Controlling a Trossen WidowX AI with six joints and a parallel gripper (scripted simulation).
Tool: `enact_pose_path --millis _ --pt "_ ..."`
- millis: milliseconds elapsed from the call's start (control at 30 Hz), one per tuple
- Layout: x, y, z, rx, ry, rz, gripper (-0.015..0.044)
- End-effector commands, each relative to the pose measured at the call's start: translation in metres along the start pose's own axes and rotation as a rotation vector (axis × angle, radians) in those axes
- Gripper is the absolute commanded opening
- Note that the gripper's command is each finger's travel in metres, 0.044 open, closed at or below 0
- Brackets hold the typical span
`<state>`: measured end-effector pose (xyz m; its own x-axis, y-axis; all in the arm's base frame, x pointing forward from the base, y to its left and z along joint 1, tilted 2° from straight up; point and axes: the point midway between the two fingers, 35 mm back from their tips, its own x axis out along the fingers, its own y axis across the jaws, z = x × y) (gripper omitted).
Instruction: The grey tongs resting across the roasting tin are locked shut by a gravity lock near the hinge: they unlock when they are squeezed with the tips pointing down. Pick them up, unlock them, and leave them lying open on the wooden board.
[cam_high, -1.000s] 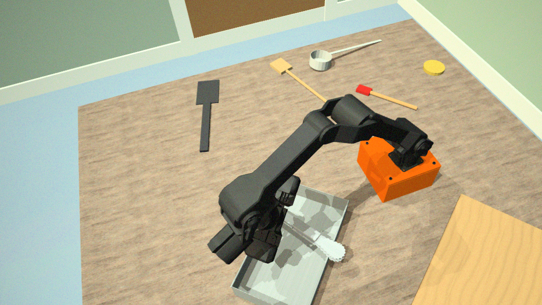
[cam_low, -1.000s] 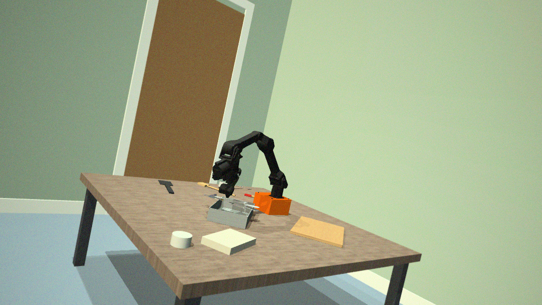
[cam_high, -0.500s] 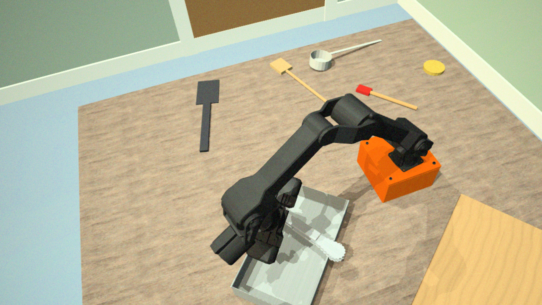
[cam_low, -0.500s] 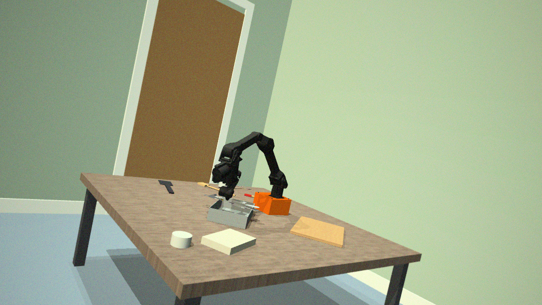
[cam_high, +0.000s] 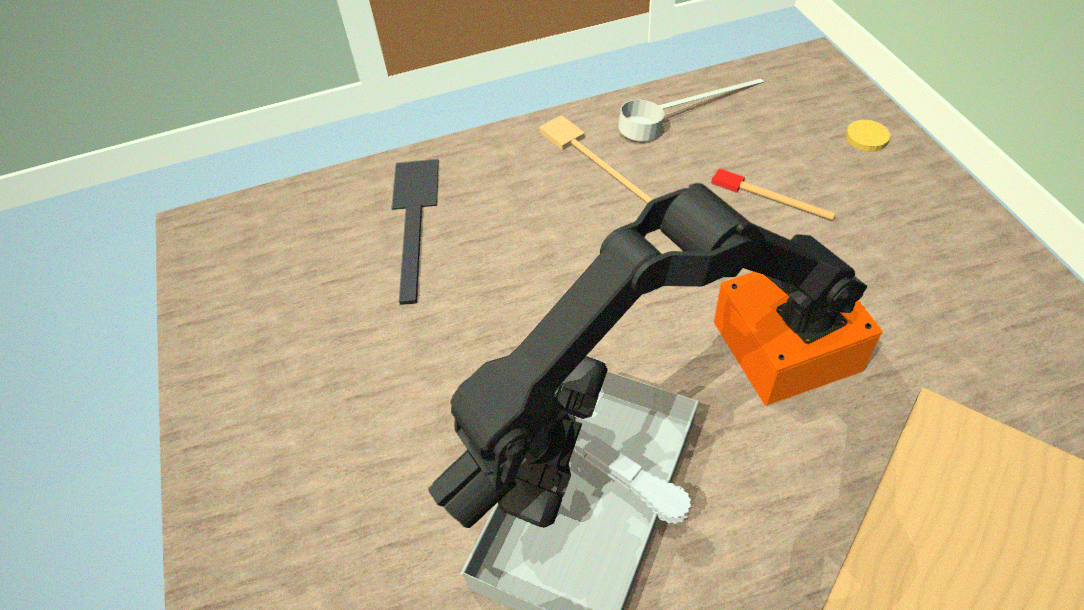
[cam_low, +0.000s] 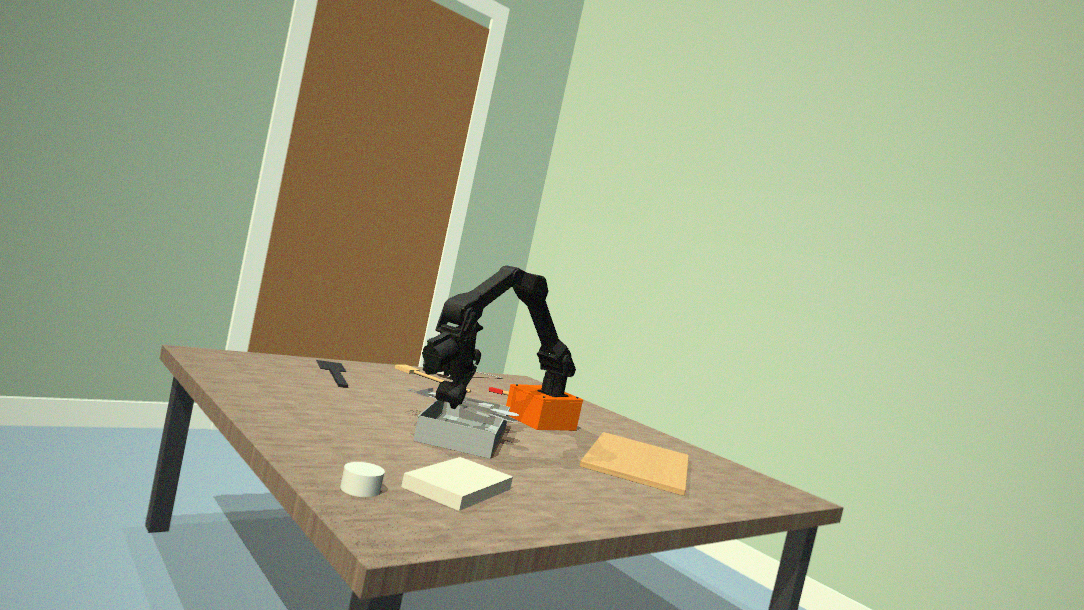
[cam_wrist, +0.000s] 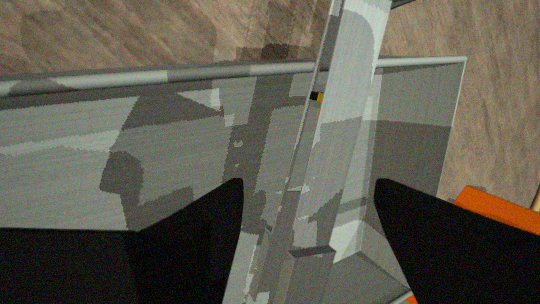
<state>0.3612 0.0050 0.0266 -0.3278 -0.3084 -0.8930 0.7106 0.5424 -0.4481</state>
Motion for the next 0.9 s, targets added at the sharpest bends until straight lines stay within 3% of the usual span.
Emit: enact_pose_path --millis 0,733,867 --pt "0.009 -0.001 0.001 -0.002 -0.002 -0.006 0.0260" --pt "0.044 -0.004 -0.001 -0.002 0.000 -0.011 0.0260" --pt "0.038 -0.003 -0.001 0.001 0.003 -0.006 0.0155"
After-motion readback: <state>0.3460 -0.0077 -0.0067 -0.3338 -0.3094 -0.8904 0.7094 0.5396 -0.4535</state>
